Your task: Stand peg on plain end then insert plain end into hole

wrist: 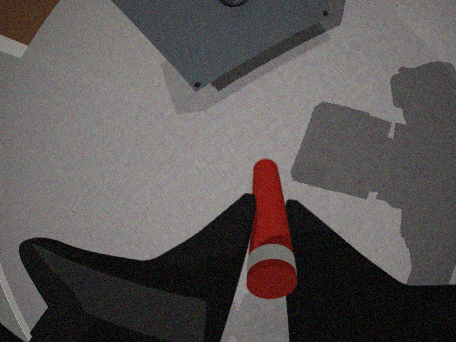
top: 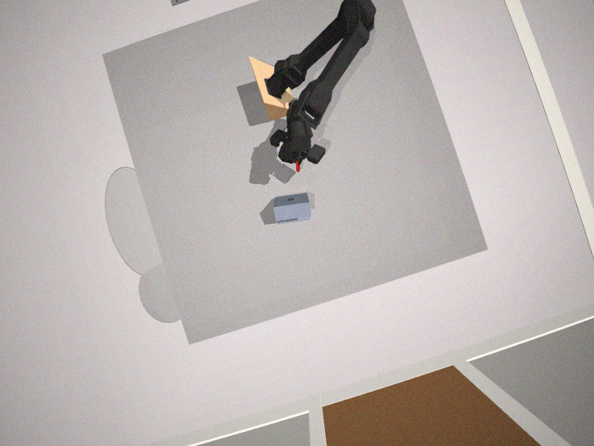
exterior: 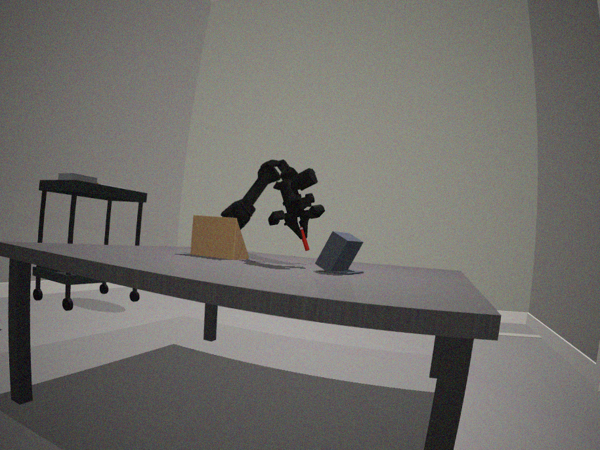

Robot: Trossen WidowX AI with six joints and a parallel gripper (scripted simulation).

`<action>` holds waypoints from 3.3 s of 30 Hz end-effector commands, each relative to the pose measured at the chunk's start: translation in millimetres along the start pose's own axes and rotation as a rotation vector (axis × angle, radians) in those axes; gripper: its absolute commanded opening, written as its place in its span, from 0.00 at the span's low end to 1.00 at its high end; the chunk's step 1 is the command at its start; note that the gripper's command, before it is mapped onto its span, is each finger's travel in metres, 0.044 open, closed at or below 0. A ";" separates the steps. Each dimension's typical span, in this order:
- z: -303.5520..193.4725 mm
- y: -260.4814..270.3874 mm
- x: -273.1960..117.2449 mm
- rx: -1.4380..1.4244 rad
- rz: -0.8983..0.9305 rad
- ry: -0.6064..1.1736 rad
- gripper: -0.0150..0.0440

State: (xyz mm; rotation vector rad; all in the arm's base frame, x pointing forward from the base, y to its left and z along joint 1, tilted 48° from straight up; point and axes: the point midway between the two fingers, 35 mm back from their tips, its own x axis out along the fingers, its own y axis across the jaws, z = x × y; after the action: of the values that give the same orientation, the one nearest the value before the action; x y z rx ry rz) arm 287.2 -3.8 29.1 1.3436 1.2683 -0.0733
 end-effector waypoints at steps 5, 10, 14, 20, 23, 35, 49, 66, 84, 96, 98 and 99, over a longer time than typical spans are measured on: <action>4.2 -4.8 2.8 0.033 0.021 -0.025 0.25; 7.5 -6.8 3.9 0.049 0.036 -0.043 0.25; 10.0 -8.4 4.7 0.061 0.048 -0.058 0.25; 13.6 -10.7 5.7 0.081 0.066 -0.079 0.25; 15.3 -11.8 6.1 0.090 0.076 -0.090 0.25; 21.5 -16.0 7.0 0.128 0.115 -0.130 0.25; 27.3 -20.4 6.8 0.171 0.164 -0.174 0.25; 32.4 -25.1 4.8 0.222 0.227 -0.223 0.25; 35.3 -29.1 0.7 0.274 0.297 -0.270 0.25; 35.9 -31.1 -3.2 0.308 0.346 -0.298 0.25; 36.0 -31.3 -3.5 0.311 0.350 -0.300 0.25; 36.2 -31.2 -3.3 0.311 0.351 -0.301 0.25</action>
State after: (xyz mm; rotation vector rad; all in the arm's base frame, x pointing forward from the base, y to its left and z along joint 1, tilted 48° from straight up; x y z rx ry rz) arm 289.0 -43.6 1.5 1.7199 0.7785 -0.2258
